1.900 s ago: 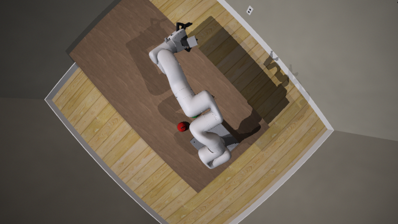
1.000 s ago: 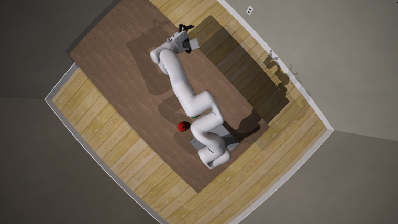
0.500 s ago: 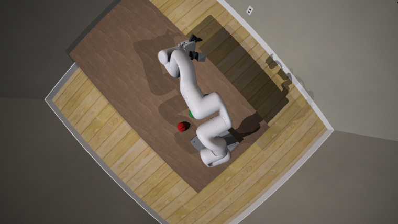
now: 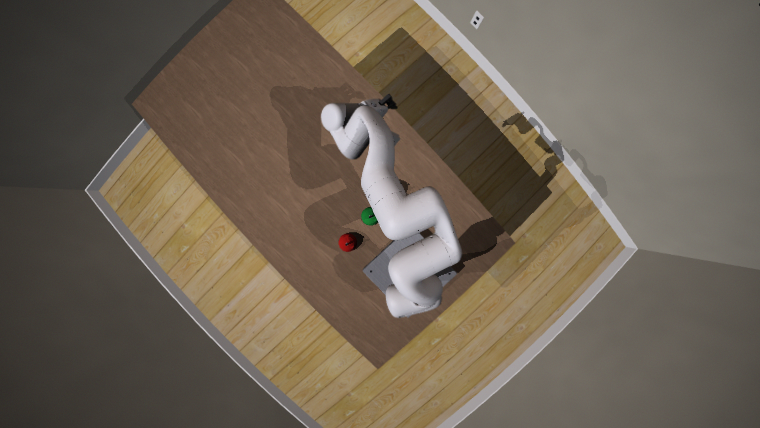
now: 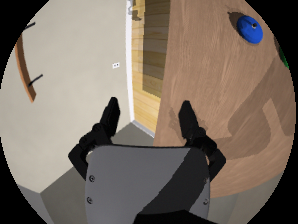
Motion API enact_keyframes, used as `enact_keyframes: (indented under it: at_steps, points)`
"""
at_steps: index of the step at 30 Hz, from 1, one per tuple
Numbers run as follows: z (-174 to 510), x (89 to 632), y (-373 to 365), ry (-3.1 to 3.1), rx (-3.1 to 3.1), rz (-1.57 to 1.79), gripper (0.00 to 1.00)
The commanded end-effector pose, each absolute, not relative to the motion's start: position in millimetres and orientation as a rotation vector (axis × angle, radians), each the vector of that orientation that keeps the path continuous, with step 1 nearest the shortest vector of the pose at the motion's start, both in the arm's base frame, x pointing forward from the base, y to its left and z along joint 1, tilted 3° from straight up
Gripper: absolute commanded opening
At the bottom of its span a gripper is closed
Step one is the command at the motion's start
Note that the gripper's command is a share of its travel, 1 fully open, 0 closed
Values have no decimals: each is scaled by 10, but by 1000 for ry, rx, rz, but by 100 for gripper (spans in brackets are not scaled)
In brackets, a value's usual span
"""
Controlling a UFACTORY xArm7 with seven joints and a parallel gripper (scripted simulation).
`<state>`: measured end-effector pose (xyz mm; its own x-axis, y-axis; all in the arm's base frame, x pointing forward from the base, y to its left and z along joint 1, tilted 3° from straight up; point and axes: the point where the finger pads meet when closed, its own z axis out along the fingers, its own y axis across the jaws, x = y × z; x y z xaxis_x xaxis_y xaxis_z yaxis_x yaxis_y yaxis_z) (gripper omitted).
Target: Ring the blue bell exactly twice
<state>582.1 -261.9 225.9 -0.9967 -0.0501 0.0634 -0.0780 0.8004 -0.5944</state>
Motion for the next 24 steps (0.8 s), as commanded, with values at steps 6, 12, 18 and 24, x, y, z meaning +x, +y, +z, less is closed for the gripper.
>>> enact_keyframes:
  at_steps: [6, 12, 18, 24]
  points:
    - [1984, 5317, -2391, -3088, -309, 726, 100]
    - [1782, 4926, -2190, -3085, -683, 518, 100]
    - [1694, 4740, -2092, -3055, -867, 423, 100]
    - [1540, 4400, -1913, -2952, -1208, 256, 100]
